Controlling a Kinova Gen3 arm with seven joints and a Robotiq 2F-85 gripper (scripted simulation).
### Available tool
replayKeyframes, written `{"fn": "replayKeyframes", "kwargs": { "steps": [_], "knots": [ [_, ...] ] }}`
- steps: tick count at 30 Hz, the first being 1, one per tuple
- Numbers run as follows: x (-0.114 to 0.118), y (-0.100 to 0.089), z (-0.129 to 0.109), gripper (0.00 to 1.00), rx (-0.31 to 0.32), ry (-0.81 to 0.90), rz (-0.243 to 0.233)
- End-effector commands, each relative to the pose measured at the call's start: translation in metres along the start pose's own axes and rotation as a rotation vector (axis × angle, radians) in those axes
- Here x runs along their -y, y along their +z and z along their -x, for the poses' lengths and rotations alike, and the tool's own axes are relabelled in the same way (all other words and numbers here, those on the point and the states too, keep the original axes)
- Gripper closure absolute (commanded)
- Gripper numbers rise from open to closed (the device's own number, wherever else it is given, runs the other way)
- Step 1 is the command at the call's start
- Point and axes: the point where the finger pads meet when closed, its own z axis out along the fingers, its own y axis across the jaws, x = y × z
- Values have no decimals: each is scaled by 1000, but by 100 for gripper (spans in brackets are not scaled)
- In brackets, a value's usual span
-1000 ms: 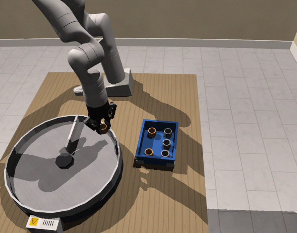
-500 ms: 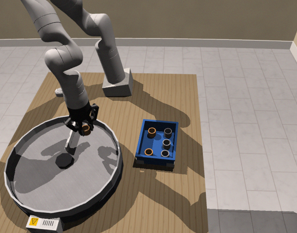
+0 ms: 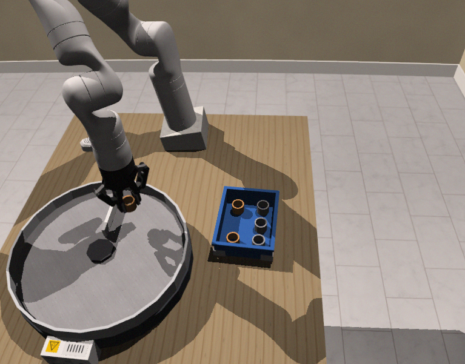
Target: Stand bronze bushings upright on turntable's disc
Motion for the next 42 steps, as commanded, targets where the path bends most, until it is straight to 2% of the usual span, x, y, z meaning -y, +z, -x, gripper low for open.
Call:
{"fn": "replayKeyframes", "kwargs": {
  "steps": [1,31,37,42],
  "knots": [
    [0,-1,0,100,1,0,-1],
    [0,0,0,100,1,0,-1],
    [1,23,0,100,1,0,-1],
    [1,25,0,100,1,0,-1]
  ]
}}
